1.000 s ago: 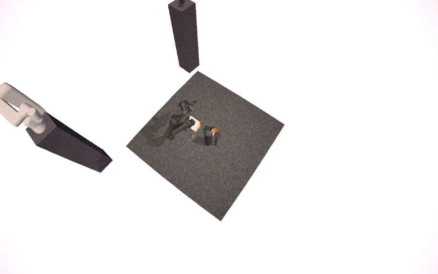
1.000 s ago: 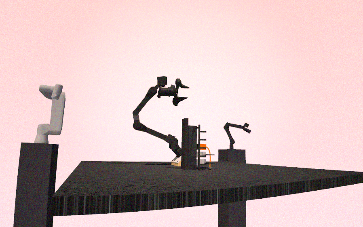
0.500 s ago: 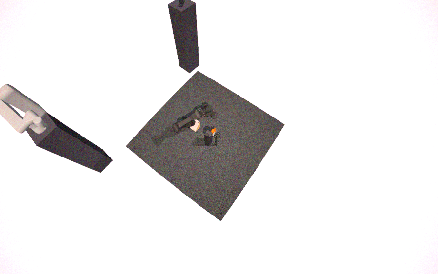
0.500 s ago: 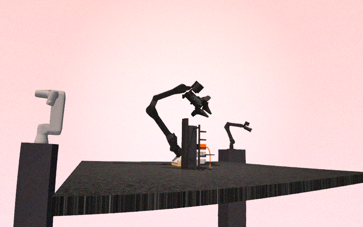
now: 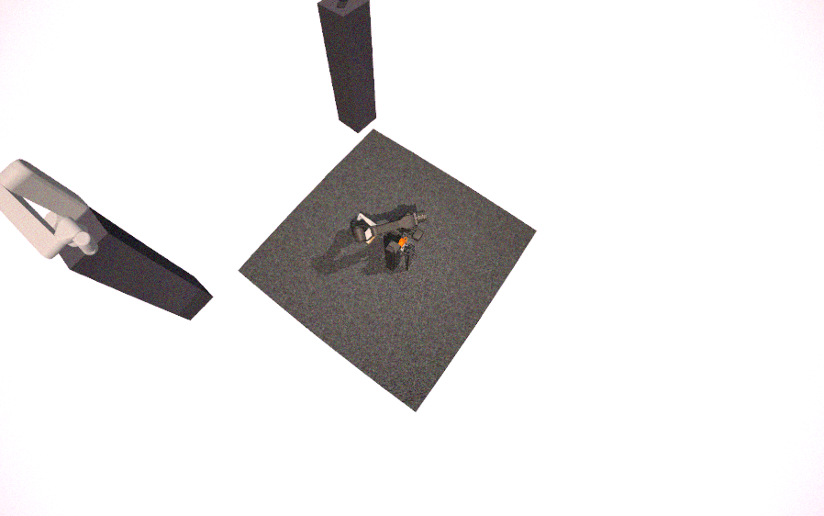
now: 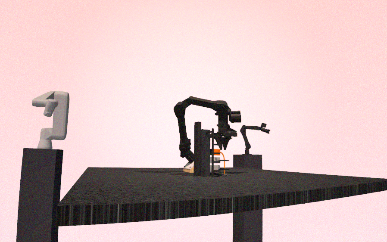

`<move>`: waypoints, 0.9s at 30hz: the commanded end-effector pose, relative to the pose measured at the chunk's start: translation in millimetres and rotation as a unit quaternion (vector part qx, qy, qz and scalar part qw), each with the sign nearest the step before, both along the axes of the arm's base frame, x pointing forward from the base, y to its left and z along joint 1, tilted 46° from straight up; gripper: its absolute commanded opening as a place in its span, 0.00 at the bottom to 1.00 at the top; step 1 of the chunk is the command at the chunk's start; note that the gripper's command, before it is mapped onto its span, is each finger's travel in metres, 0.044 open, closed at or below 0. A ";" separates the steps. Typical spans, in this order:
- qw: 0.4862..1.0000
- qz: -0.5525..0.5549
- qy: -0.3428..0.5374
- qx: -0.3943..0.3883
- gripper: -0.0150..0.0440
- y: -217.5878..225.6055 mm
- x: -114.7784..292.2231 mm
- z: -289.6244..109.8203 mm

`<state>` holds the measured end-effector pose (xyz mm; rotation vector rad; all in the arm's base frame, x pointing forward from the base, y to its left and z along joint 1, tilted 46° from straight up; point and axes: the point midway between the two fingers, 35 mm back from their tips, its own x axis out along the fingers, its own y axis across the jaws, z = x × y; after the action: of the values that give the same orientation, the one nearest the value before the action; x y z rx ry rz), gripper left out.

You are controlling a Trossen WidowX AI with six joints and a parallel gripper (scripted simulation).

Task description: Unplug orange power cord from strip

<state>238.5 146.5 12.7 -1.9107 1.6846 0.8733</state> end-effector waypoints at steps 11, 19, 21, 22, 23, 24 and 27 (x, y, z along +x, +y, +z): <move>1.000 0.003 -0.006 -0.004 0.53 -7.3 3.6 11.4; 1.000 0.003 -0.005 -0.005 0.53 -16.1 6.1 20.5; 1.000 0.003 -0.005 -0.005 0.53 -18.4 6.6 22.7; 1.000 0.003 -0.005 -0.005 0.53 -19.5 6.9 23.8; 1.000 0.003 -0.005 -0.005 0.53 -20.6 7.1 25.0; 1.000 0.003 -0.005 -0.005 0.53 -21.7 7.3 26.1; 1.000 0.003 -0.005 -0.005 0.53 -25.2 8.0 29.4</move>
<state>247.5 125.8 39.3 -1.9153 1.6765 0.8522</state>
